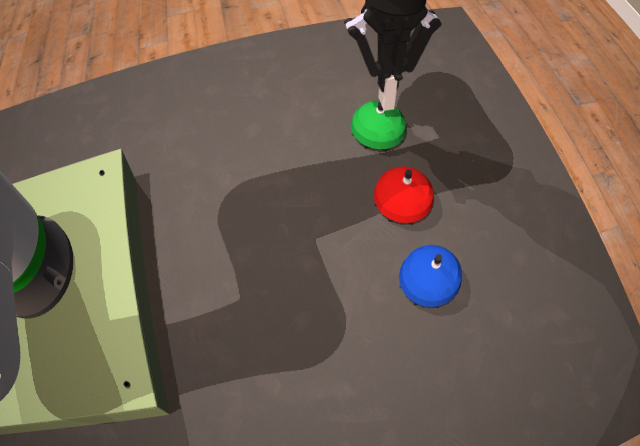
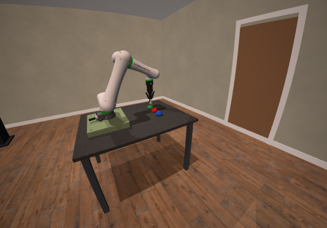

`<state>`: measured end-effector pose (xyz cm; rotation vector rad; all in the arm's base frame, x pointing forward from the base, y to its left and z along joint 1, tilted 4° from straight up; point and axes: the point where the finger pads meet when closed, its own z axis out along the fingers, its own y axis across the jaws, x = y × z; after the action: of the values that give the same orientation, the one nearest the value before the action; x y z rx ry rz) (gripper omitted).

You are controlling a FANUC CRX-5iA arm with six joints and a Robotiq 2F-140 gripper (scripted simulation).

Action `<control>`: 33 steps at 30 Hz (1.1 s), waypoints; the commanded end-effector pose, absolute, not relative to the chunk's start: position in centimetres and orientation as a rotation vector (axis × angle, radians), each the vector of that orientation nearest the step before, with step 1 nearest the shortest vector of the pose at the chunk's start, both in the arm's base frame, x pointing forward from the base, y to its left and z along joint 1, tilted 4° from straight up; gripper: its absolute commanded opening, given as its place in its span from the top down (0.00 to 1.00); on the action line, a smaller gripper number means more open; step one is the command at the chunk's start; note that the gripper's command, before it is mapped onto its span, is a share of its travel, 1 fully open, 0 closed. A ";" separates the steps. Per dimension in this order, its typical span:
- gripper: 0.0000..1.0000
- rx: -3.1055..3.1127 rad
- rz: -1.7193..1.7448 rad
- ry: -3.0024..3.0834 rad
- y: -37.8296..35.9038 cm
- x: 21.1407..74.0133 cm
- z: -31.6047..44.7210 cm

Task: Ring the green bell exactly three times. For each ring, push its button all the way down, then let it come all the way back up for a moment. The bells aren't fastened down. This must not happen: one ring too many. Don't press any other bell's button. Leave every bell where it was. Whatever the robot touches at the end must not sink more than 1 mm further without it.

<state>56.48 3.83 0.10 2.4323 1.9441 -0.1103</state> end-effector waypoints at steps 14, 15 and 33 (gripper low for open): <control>1.00 2.432 -0.111 1.944 3.9 56.5 1.6; 1.00 2.432 -0.111 1.944 3.9 56.6 1.8; 1.00 2.432 -0.111 1.944 4.2 56.7 6.0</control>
<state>56.68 4.18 5.58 2.4322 1.9444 -0.1110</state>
